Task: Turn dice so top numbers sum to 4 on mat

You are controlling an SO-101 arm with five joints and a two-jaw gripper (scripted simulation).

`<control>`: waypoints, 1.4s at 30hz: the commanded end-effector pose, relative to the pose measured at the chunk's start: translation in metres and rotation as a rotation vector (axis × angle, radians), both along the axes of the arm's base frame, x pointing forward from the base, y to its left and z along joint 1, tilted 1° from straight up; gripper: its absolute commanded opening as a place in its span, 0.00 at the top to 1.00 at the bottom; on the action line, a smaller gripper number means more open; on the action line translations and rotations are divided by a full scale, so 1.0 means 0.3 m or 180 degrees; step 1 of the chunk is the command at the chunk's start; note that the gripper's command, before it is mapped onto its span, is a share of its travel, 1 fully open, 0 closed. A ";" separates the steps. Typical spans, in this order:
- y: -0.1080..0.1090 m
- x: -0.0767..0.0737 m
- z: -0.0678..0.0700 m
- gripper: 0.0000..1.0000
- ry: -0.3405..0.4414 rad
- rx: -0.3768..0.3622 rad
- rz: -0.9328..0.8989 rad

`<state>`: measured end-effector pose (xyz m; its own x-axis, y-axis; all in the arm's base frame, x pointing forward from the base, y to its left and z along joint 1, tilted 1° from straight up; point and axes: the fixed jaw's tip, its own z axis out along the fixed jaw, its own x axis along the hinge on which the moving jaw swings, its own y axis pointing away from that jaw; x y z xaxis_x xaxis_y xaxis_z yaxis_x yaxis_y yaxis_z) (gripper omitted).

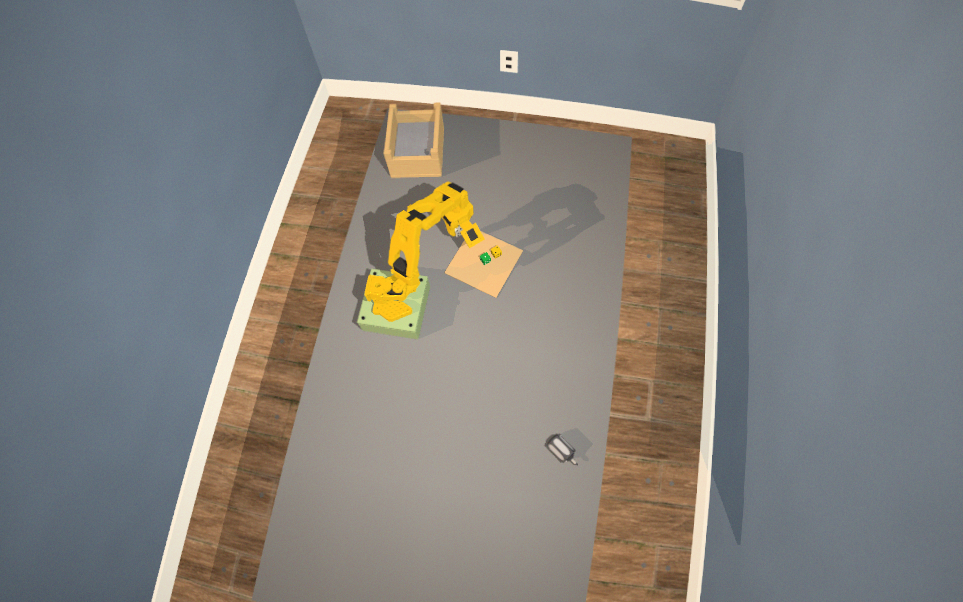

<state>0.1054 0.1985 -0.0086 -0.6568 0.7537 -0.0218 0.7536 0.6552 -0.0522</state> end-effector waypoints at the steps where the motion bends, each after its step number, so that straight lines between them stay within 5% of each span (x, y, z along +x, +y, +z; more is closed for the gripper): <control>1: -0.039 0.060 0.006 1.00 -0.0040 0.0078 -0.0272; 7: -0.092 0.108 -0.003 1.00 -0.0044 0.0076 -0.0572; 21: -0.121 0.132 -0.004 1.00 -0.0045 0.0074 -0.0734; 42: -0.359 0.249 -0.005 1.00 -0.0057 0.0063 -0.1923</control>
